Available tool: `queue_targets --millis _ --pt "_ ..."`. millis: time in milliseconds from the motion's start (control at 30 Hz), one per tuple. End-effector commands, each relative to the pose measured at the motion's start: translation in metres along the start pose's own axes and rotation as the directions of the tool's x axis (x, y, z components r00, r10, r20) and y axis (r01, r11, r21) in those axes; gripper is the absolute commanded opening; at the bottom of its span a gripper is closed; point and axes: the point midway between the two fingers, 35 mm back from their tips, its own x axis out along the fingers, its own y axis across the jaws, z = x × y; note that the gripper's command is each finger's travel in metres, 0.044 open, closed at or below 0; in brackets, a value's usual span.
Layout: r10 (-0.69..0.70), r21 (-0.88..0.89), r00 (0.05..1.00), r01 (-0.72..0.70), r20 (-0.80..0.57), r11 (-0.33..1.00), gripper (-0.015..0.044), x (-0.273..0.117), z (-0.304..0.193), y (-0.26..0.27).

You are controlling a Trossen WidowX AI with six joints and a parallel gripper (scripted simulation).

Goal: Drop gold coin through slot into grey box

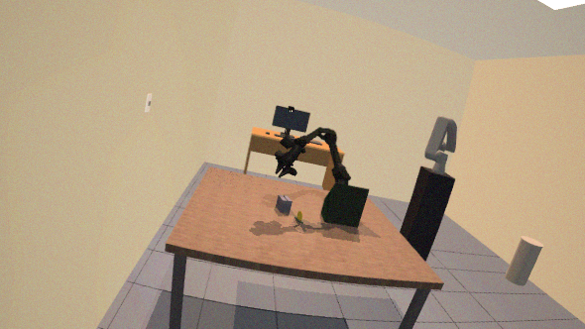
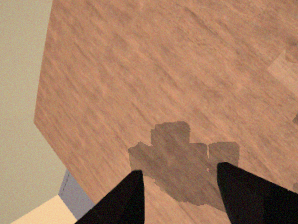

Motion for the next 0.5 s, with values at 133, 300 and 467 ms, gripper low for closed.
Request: queue_targets --millis 133,300,467 --pt "-0.402 0.224 0.914 0.402 -0.049 0.888 0.0161 0.033 -0.091 -0.070" --pt "-0.547 0.305 0.837 0.522 -0.002 0.797 0.0161 0.033 -0.128 -0.106" --pt "-0.614 0.351 0.788 0.563 0.046 0.748 0.0161 0.030 -0.144 -0.127"
